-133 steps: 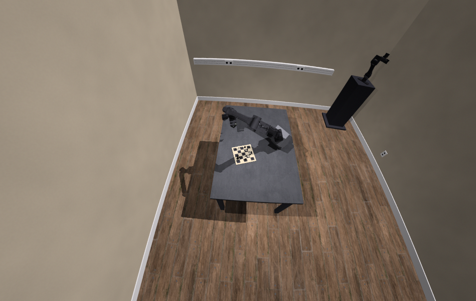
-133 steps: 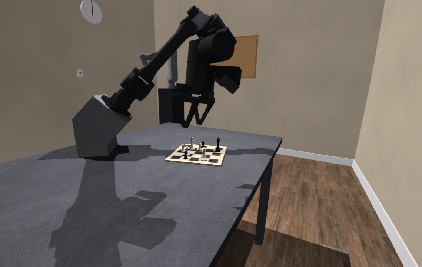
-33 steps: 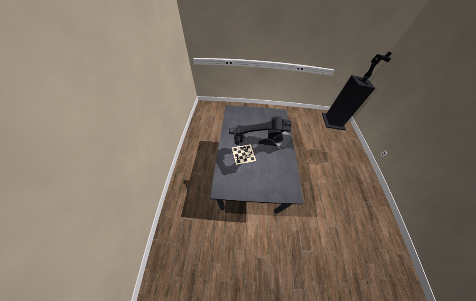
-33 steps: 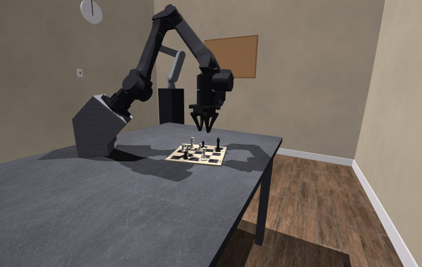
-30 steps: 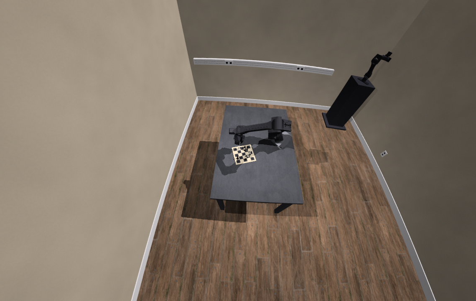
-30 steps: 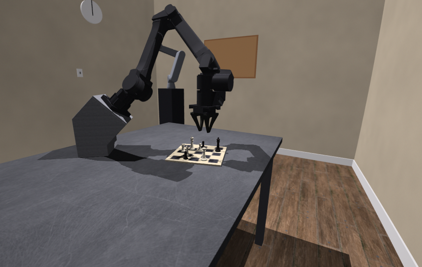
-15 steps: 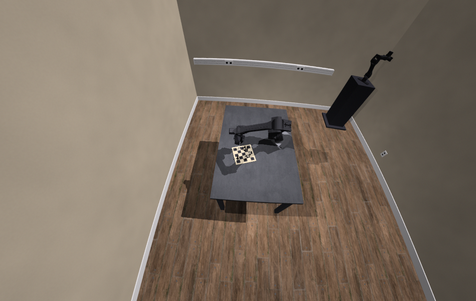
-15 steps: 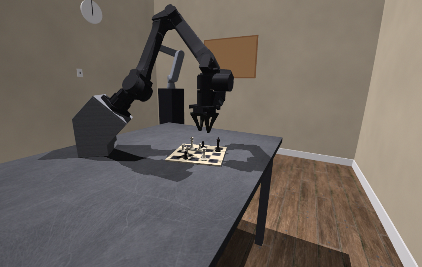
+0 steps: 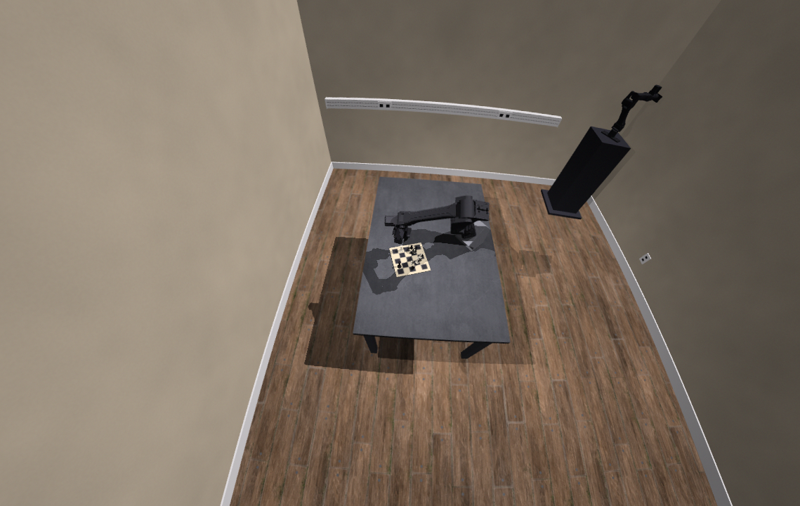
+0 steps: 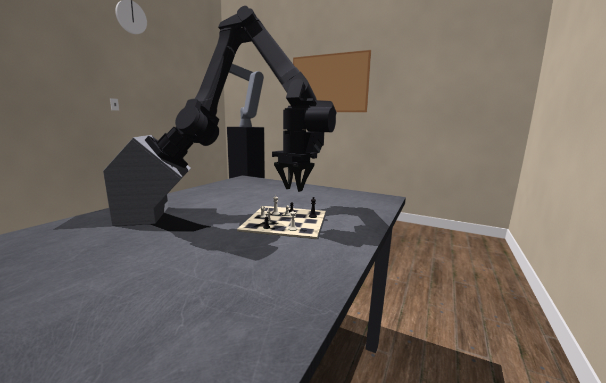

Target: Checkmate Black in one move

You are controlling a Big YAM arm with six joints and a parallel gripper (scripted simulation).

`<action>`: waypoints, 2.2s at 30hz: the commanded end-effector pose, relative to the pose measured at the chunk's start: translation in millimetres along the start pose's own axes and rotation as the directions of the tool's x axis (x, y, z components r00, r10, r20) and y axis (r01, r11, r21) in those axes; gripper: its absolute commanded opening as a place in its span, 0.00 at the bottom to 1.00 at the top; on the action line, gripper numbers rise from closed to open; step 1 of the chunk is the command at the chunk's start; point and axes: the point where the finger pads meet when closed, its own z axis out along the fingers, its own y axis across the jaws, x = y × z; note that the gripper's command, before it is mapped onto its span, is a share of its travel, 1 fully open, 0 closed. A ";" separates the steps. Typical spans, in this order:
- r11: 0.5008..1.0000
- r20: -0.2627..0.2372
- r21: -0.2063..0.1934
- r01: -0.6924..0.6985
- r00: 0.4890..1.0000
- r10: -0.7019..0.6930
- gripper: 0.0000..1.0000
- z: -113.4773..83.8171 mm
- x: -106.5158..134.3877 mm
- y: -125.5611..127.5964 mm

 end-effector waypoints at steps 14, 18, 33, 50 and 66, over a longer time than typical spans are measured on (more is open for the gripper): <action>1.000 0.002 -0.013 -0.008 1.000 0.008 0.40 24.9 0.0 3.0; 1.000 0.002 -0.013 -0.008 1.000 0.008 0.40 31.4 0.0 3.2; 1.000 0.002 -0.013 -0.009 1.000 0.009 0.40 48.9 0.0 3.8; 1.000 0.003 -0.009 -0.008 1.000 0.008 0.40 51.7 -1.1 1.8; 1.000 0.003 -0.009 -0.008 1.000 0.008 0.40 51.7 -1.1 1.8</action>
